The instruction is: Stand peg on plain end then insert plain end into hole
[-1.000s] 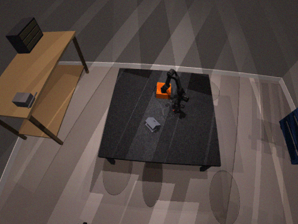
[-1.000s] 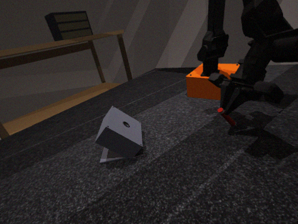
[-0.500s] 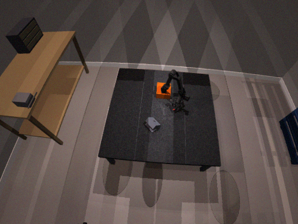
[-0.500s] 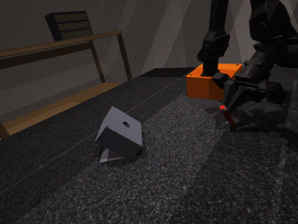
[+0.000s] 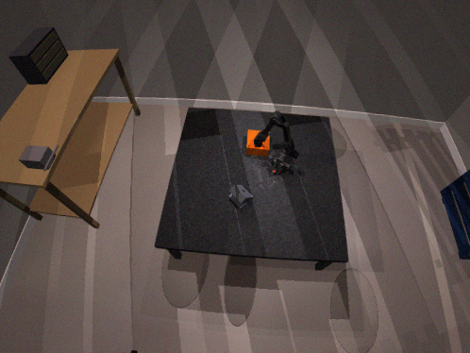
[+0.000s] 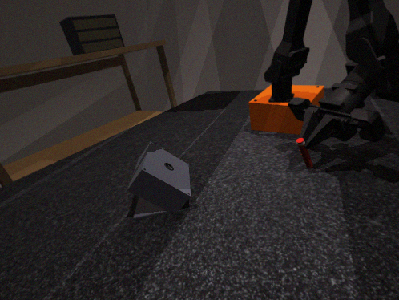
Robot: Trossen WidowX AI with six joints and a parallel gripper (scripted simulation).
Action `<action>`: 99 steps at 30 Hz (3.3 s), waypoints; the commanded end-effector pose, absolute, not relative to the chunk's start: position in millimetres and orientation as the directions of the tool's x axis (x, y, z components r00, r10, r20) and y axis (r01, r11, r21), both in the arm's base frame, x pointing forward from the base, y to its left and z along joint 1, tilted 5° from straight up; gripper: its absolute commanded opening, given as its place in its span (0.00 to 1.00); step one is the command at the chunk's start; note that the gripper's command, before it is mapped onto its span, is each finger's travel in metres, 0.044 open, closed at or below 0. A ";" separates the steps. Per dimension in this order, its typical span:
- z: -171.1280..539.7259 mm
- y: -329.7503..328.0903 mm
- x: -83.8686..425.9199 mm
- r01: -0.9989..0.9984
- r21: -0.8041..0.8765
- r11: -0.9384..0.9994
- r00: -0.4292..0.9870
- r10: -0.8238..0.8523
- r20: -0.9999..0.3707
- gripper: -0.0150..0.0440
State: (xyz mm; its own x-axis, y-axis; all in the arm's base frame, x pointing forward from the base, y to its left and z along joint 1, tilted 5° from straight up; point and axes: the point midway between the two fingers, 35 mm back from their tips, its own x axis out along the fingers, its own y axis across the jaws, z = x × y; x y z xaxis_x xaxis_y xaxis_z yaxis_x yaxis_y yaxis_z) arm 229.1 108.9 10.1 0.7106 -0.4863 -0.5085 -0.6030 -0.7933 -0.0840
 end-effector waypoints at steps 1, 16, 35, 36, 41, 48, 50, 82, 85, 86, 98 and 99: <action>11.8 112.9 229.2 -0.603 -0.097 -0.792 0.727 -0.496 -0.475 0.34; 9.4 118.8 221.3 -0.603 -0.097 -0.792 0.763 -0.538 -0.358 0.34; 6.3 120.5 217.9 -0.604 -0.098 -0.791 0.771 -0.548 -0.325 0.34; 5.9 120.6 217.9 -0.604 -0.098 -0.791 0.771 -0.548 -0.325 0.34; 3.7 120.5 217.9 -0.604 -0.096 -0.791 0.771 -0.548 -0.325 0.34; 3.8 121.0 216.6 -0.602 -0.092 -0.793 0.771 -0.548 -0.323 0.34; 3.8 121.1 216.2 -0.601 -0.090 -0.794 0.772 -0.548 -0.322 0.34; 2.5 121.8 209.1 -0.587 -0.055 -0.808 0.780 -0.545 -0.309 0.34; 2.4 121.8 208.5 -0.585 -0.052 -0.809 0.780 -0.544 -0.308 0.34; 2.3 121.8 208.3 -0.584 -0.051 -0.810 0.781 -0.544 -0.307 0.34; 1.9 122.0 205.7 -0.578 -0.039 -0.815 0.784 -0.542 -0.301 0.34; 1.8 122.0 205.5 -0.578 -0.038 -0.816 0.785 -0.542 -0.301 0.34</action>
